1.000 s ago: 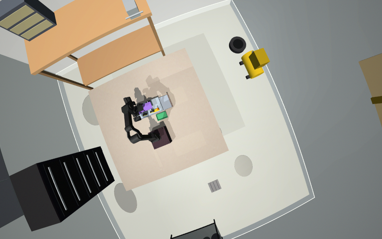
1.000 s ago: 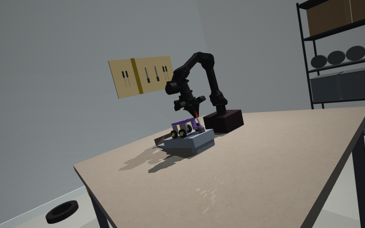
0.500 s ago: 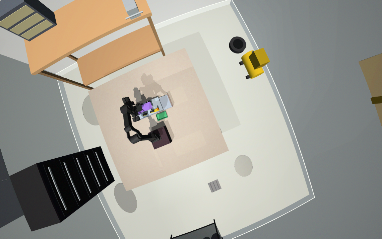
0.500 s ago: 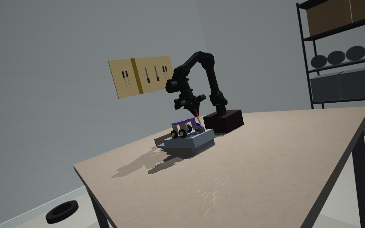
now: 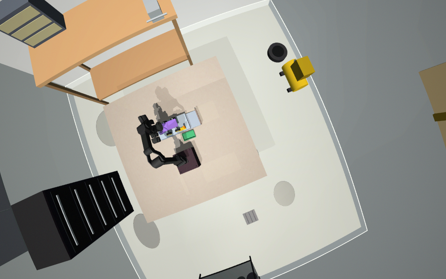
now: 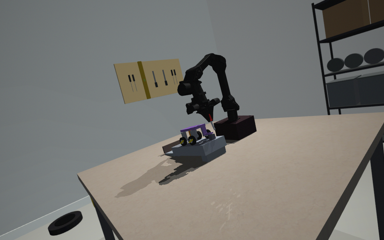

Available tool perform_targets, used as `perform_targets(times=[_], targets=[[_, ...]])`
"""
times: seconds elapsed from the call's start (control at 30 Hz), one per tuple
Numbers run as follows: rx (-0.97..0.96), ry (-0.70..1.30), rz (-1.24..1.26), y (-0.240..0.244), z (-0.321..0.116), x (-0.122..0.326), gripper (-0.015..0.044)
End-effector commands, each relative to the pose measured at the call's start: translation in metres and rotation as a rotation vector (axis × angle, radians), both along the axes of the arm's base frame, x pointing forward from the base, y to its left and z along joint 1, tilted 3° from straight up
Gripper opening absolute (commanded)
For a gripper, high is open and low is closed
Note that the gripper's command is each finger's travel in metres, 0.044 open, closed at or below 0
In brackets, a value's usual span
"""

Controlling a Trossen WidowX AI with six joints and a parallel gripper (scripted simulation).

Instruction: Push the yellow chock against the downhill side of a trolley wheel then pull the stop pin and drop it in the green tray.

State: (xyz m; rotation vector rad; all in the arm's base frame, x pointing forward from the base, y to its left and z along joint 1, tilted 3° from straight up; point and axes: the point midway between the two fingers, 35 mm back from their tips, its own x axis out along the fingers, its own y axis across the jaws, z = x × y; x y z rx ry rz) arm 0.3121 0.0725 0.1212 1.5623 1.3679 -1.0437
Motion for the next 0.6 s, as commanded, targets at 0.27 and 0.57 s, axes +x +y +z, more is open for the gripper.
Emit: perform_targets(times=[0.27,0.57], targets=[[0.0,-0.005,-0.005,0.005,-0.001,-0.033,0.0],[0.001,-0.003,-0.005,0.009,-0.003,-0.065,0.0]])
